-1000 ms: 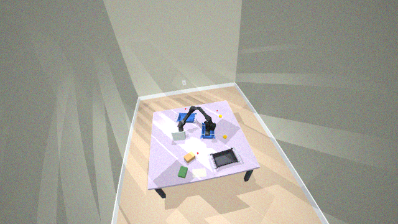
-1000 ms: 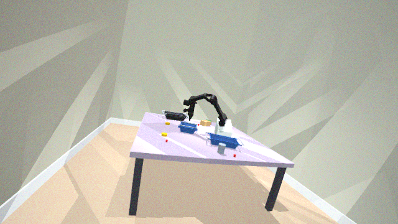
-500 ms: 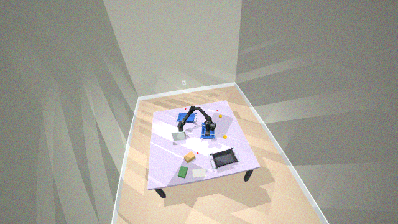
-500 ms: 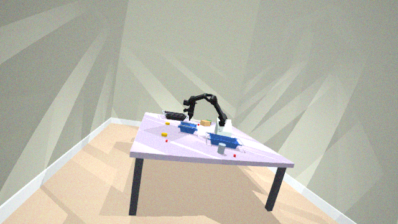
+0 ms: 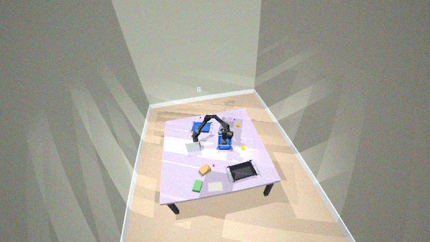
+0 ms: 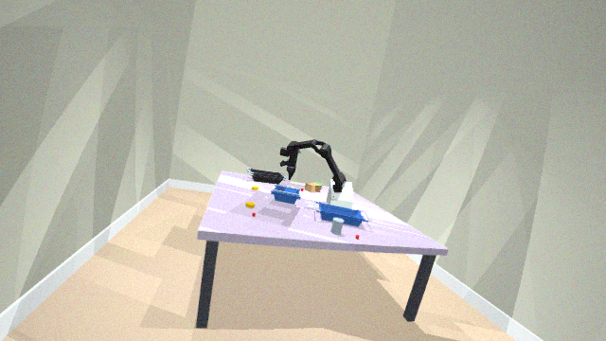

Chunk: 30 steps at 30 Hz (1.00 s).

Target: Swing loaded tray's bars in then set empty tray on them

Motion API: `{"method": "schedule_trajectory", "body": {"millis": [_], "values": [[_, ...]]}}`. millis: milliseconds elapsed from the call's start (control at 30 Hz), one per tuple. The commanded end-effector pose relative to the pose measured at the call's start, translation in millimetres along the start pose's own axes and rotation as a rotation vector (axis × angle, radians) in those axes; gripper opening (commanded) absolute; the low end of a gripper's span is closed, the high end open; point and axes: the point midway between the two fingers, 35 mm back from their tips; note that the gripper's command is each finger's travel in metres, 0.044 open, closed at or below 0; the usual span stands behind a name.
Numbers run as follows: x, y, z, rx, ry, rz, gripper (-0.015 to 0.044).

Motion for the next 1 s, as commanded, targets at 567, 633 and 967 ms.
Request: {"method": "schedule_trajectory", "body": {"millis": [567, 633, 967], "values": [[165.6, -106.3, 12.6, -0.03, -0.241, 0.056, 0.044], [184.3, -129.6, 18.5, -0.046, -0.249, 0.048, 0.044], [227.7, -259.7, 37.6, -0.108, -0.21, -0.009, 0.044]]}}
Point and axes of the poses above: the point midway between the two fingers, 35 mm back from their tips, its own z axis out along the fingers, its own x axis across the jaws, y = z × x, and after that the axes turned 9 degrees about z, right-handed
